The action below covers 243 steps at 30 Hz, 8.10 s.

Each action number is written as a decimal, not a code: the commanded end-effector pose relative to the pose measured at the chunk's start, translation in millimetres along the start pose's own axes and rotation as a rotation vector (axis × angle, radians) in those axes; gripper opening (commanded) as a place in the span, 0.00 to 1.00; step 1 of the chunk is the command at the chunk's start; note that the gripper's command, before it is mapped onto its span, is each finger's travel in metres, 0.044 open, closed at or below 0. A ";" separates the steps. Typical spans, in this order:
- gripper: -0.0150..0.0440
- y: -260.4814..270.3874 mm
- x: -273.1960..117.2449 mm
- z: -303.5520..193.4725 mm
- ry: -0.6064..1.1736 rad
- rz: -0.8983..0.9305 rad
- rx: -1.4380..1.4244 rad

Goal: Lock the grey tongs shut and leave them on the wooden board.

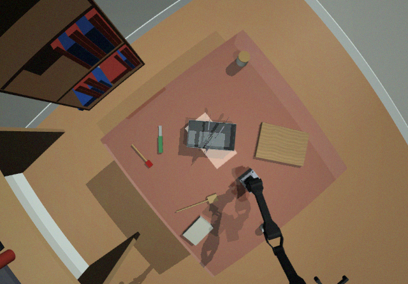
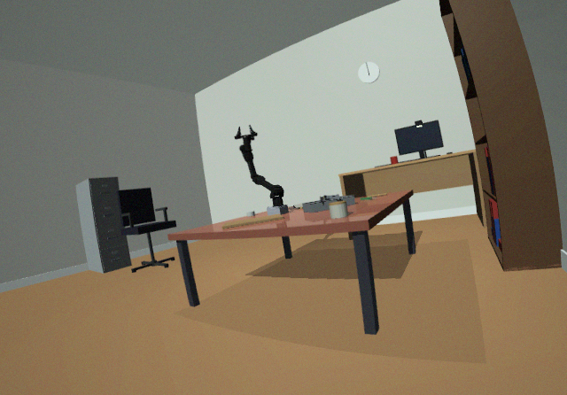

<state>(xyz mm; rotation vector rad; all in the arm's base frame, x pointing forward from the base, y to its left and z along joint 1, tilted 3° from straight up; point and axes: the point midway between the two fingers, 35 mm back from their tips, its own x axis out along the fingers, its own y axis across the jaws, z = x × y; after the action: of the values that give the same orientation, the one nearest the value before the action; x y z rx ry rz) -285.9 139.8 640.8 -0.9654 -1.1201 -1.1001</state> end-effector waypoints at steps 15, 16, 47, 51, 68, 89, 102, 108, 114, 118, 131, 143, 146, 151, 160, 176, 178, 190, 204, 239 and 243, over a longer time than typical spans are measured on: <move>1.00 62.4 39.7 -48.9 0.093 0.169 -0.055; 1.00 64.8 41.0 -50.9 0.098 0.175 -0.057; 1.00 228.3 73.7 -176.5 0.302 0.615 -0.209; 1.00 266.8 69.9 -203.7 0.340 0.726 -0.224; 1.00 388.9 38.2 -277.3 0.408 1.085 -0.266; 1.00 558.1 -95.2 -362.1 0.379 1.761 -0.410; 1.00 641.0 -303.6 -393.8 0.004 2.581 -0.469; 1.00 638.6 -401.2 -390.2 -0.323 2.951 -0.379; 1.00 636.7 -412.0 -389.2 -0.367 2.992 -0.360; 1.00 638.9 -414.4 -378.2 -0.367 2.993 -0.358; 1.00 641.8 -424.3 -380.8 -0.367 2.992 -0.358; 1.00 646.2 -443.0 -385.6 -0.367 2.992 -0.358; 1.00 647.1 -447.7 -386.7 -0.367 2.992 -0.358; 1.00 648.5 -455.6 -388.6 -0.367 2.992 -0.358; 1.00 650.6 -470.1 -391.8 -0.367 2.992 -0.358; 1.00 652.4 -496.0 -397.1 -0.367 2.993 -0.358; 1.00 652.5 -499.3 -397.8 -0.367 2.993 -0.358; 0.91 652.7 -507.7 -399.8 -0.369 2.990 -0.365; 0.62 652.7 -507.7 -399.8 -0.369 2.990 -0.365; 0.06 652.7 -507.7 -399.8 -0.369 2.990 -0.365; 0.00 652.7 -507.7 -399.8 -0.369 2.990 -0.365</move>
<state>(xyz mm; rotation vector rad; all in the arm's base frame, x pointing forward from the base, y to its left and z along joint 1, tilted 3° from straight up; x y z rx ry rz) 387.7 -28.7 39.3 -1.5959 0.9371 1.4303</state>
